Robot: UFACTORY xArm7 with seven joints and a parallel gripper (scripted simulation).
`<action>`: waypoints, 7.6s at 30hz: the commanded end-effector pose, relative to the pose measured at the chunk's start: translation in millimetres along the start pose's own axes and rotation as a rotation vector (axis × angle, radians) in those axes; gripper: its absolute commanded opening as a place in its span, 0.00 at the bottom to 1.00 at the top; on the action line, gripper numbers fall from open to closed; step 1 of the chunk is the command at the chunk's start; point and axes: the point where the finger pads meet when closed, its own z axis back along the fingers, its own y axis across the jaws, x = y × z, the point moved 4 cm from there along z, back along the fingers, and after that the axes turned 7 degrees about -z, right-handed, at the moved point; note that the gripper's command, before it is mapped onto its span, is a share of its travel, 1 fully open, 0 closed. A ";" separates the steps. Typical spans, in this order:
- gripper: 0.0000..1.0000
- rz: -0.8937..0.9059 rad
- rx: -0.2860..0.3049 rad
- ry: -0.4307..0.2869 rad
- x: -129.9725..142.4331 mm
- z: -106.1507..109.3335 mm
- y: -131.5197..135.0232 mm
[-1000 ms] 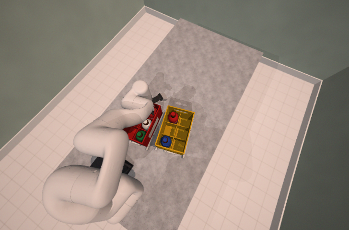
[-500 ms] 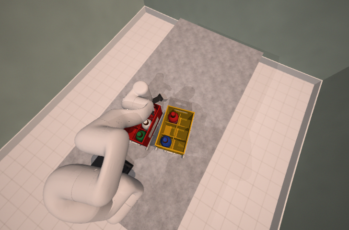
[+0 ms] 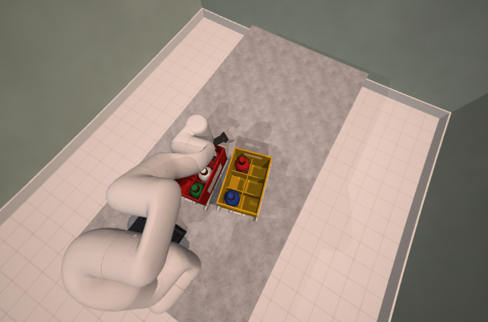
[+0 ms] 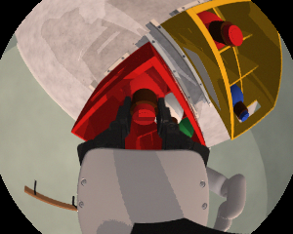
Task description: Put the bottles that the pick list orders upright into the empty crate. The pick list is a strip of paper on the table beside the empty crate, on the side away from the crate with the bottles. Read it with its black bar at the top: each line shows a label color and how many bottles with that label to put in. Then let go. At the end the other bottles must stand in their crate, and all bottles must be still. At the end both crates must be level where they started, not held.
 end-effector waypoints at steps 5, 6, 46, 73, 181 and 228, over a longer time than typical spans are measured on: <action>0.00 0.001 -0.004 0.002 -0.6 -2.1 -1.3; 0.00 0.001 -0.004 0.002 -0.6 -2.6 -1.3; 0.00 0.001 -0.005 0.002 -0.6 -11.1 -1.4; 0.00 0.001 -0.005 0.002 -0.6 -11.1 -1.4; 0.65 0.001 -0.004 0.003 -0.4 70.6 -1.1; 0.65 0.001 -0.005 0.002 34.1 86.2 -20.2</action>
